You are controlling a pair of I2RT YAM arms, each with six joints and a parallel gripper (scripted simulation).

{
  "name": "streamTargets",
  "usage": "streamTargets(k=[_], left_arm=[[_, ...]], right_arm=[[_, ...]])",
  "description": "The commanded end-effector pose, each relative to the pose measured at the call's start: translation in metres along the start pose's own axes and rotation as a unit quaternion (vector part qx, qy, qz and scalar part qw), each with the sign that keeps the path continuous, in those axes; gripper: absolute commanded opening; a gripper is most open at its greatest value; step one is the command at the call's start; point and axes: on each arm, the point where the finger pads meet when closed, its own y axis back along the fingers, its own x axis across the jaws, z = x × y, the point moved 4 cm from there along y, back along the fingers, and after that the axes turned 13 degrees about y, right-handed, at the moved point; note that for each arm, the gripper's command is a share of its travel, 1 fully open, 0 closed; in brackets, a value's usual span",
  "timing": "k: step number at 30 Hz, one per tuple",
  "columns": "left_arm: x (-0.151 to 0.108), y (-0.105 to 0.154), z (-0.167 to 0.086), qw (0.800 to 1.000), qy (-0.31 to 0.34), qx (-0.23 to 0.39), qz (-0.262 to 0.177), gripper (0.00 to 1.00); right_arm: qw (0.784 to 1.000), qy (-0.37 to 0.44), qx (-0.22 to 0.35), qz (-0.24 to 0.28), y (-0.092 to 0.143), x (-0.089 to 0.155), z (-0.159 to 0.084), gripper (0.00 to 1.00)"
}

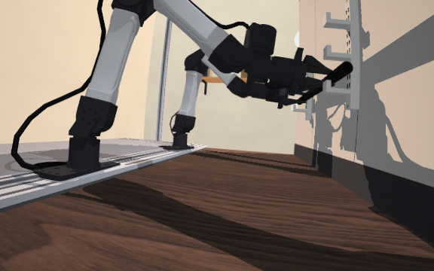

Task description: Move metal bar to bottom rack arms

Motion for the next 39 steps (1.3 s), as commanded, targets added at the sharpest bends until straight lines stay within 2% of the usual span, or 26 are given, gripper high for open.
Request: streamTargets(k=[1,39], left_arm=[[0.033,-0.003,0.014,0.998,0.001,-0.027,0.056,0.00],[0.010,-0.002,0.010,0.998,0.001,-0.027,0.056,0.00]], right_arm=[[0.998,-0.008,-0.002,-0.055,-0.003,-0.032,-0.002,0.00],[0.998,-0.008,-0.002,-0.055,-0.002,-0.009,0.003,0.00]])
